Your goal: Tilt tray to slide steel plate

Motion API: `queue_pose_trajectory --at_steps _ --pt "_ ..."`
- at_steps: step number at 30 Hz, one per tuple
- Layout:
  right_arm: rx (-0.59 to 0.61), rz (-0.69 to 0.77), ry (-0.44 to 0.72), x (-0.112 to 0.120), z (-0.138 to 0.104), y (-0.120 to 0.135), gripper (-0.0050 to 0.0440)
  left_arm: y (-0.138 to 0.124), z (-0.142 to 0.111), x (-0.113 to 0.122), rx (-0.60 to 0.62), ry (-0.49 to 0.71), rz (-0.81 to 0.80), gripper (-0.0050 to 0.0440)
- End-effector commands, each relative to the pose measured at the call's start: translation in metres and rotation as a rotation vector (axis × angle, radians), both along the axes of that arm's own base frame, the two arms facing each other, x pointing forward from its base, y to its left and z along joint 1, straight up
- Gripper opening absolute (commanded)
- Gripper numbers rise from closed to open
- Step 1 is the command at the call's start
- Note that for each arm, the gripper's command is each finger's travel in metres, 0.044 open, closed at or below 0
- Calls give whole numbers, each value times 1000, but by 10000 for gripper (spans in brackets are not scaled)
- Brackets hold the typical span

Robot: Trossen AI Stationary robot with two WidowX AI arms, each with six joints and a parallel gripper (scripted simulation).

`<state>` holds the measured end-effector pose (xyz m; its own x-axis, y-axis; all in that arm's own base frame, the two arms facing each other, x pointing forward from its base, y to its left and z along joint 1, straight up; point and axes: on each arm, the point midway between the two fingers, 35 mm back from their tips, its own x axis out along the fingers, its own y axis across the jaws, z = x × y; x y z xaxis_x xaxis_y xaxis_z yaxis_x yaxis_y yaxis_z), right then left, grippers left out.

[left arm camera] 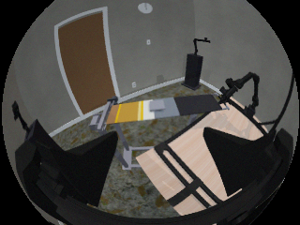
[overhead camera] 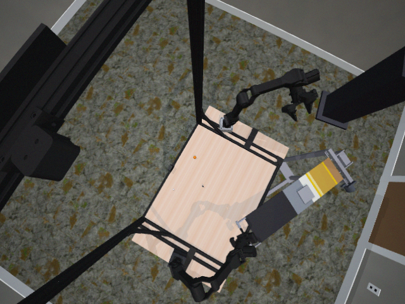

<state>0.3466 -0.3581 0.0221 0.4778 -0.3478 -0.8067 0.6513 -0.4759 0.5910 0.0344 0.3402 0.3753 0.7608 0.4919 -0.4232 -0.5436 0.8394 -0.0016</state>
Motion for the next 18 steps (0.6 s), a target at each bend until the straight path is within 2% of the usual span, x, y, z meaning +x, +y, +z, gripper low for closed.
queue_pose_trajectory --at_steps 1,18 --pt "-14 -1 -18 0 19 -1 0 0 0 0 2 0 -2 440" --pt "-21 -1 -27 1 31 -2 0 0 0 0 2 0 -2 440"
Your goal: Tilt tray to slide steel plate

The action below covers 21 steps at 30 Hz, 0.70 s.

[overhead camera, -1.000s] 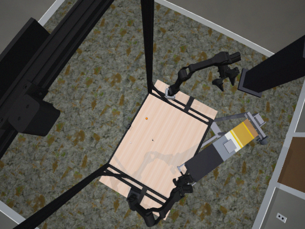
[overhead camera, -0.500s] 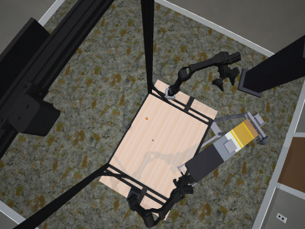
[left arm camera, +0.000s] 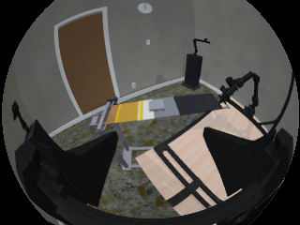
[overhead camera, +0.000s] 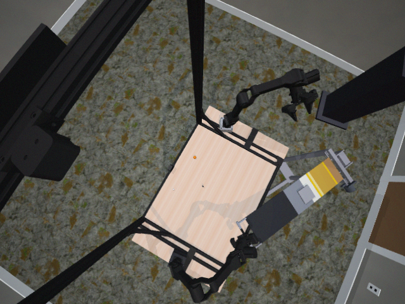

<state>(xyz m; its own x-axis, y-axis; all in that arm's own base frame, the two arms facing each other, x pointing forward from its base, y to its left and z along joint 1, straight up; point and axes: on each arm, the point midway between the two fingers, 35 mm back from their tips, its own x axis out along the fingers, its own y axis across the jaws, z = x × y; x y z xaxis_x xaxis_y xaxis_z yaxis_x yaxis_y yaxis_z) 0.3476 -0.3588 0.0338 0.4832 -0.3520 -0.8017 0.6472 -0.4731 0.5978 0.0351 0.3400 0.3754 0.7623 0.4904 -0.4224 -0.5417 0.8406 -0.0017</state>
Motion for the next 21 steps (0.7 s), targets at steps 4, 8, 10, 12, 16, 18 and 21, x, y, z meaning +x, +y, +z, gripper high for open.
queue_pose_trajectory --at_steps 4,8,10,12,16,18,21 --pt "-18 -1 -23 0 21 -1 0 0 0 0 2 0 0 440" --pt "-19 -1 -25 0 24 -1 0 0 0 0 2 0 0 440" --pt "-20 -1 -26 0 25 -1 0 0 0 0 2 0 0 440" --pt "-21 -1 -28 0 27 -2 0 0 0 0 2 0 0 440" --pt "-23 -1 -30 1 30 -2 0 0 0 0 2 0 0 440" --pt "-24 -1 -31 1 31 -2 0 0 0 0 2 0 0 440" --pt "-25 -1 -34 1 32 -2 0 0 0 0 2 0 0 440"
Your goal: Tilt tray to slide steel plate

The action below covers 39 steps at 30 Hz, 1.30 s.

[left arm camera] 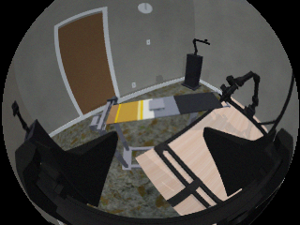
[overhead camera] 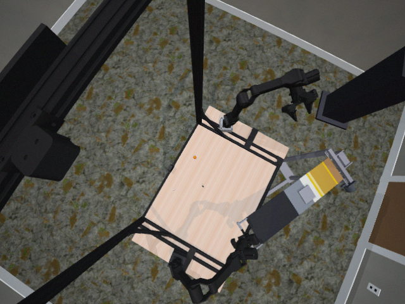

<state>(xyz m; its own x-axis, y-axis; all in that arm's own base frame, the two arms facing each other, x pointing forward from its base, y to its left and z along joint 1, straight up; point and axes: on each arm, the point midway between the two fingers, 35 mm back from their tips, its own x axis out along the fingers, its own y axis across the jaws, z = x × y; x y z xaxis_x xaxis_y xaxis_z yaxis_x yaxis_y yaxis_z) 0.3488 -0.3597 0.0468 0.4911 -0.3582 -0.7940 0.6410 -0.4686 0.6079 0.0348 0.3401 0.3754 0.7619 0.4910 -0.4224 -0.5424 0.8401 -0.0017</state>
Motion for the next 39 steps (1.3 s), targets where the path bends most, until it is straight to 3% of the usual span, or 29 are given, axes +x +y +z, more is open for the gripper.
queue_pose_trajectory --at_steps 1,39 --pt "-18 -1 -24 0 20 -1 0 0 0 0 2 1 -1 440" --pt "-30 -1 -41 2 35 -2 0 0 0 0 2 1 -1 440"
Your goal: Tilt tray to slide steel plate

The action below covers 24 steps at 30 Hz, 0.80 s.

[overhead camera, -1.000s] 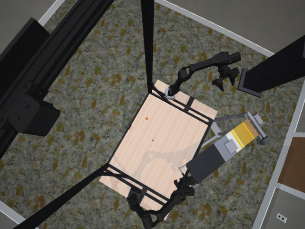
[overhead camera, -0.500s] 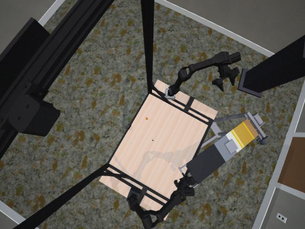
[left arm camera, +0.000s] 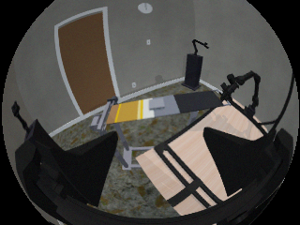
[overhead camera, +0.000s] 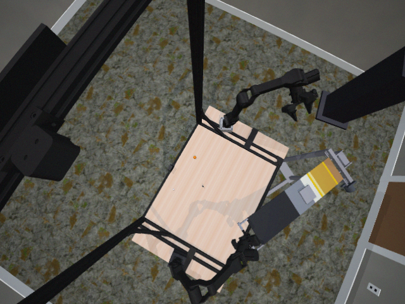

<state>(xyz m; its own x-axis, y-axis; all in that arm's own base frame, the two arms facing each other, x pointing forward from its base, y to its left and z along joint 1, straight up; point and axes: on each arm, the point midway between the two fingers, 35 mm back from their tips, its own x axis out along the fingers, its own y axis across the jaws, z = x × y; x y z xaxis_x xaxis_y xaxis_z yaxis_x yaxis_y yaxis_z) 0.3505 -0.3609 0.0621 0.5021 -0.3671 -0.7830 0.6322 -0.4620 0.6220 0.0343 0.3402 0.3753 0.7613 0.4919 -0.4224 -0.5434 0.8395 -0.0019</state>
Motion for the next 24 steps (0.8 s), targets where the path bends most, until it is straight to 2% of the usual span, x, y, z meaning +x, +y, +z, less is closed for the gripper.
queue_pose_trajectory --at_steps 1,24 --pt "-20 0 -27 0 20 -1 0 0 0 0 2 1 -2 440" --pt "-25 0 -35 1 28 -2 0 0 0 0 2 1 -2 440"
